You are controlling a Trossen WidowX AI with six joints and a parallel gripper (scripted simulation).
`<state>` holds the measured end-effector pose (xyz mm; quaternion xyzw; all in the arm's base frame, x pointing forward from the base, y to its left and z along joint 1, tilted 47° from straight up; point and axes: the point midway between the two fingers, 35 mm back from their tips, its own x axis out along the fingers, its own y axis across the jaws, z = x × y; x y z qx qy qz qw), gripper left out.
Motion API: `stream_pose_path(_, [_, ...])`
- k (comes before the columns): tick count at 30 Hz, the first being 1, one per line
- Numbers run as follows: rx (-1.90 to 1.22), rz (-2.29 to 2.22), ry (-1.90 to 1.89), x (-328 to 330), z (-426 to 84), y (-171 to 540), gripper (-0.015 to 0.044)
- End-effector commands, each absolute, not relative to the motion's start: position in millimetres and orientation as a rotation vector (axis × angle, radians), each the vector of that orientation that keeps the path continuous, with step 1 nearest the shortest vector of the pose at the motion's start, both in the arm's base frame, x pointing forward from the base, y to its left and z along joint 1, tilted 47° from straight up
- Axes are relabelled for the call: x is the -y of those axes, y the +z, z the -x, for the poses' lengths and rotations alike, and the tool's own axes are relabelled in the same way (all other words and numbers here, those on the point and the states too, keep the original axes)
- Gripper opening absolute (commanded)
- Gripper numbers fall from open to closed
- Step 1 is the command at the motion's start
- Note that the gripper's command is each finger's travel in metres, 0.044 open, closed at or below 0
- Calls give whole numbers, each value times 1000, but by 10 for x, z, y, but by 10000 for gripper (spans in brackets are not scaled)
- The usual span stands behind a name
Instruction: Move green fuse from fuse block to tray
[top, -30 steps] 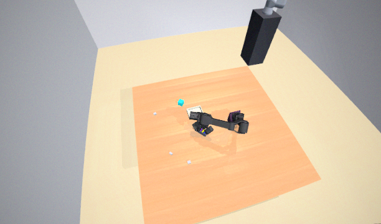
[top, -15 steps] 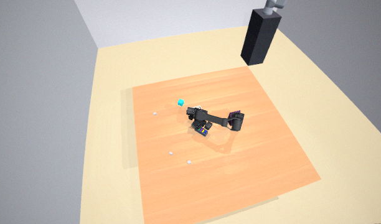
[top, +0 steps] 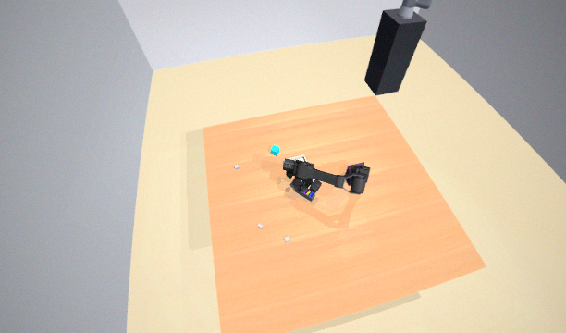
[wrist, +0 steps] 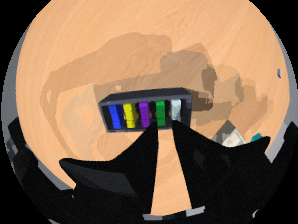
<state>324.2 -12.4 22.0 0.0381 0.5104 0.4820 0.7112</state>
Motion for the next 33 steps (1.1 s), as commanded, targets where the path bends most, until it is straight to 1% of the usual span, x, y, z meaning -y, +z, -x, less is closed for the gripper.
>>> stream_pose_path(1, [-1132,-92,1070,87,-3238,192,64])
stream_pose_path(33, [-1131,-93,1070,-43,-3230,74,64])
